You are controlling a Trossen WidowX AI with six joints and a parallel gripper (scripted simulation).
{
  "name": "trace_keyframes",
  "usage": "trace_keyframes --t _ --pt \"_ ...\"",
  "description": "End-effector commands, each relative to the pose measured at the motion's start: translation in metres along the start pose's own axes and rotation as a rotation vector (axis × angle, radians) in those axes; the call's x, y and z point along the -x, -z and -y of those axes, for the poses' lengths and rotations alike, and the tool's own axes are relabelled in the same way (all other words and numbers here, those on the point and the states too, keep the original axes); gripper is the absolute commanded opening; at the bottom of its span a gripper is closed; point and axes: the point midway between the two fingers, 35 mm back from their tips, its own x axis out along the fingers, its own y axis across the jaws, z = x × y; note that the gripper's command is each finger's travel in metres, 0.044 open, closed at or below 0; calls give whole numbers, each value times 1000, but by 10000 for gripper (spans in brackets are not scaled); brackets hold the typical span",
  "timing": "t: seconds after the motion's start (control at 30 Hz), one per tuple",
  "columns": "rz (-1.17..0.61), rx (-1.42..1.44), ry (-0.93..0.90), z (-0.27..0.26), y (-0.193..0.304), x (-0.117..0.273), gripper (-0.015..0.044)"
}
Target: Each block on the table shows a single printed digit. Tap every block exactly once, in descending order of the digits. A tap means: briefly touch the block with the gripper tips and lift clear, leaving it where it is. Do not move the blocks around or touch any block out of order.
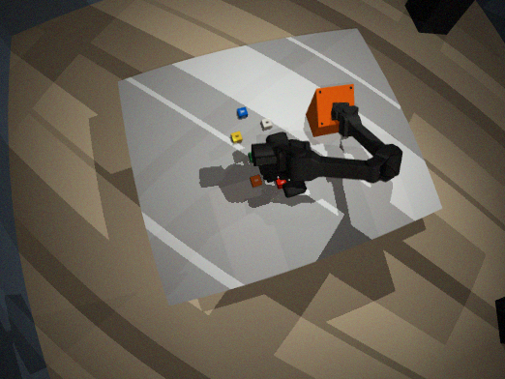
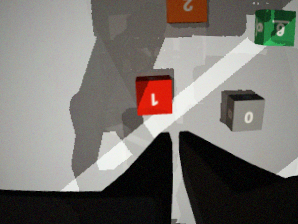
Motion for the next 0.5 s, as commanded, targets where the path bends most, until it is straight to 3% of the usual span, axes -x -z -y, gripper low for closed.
trace_keyframes --t 0.0,0.17,0.37,0.47 --pt "-6 -4 -7 -2 24 -4 20" --pt "-6 -4 -6 -2 24 -6 20" --pt "-5 -3 -7 -2 24 -76 20" --pt "-5 -3 -10 -3 25 -84 20"
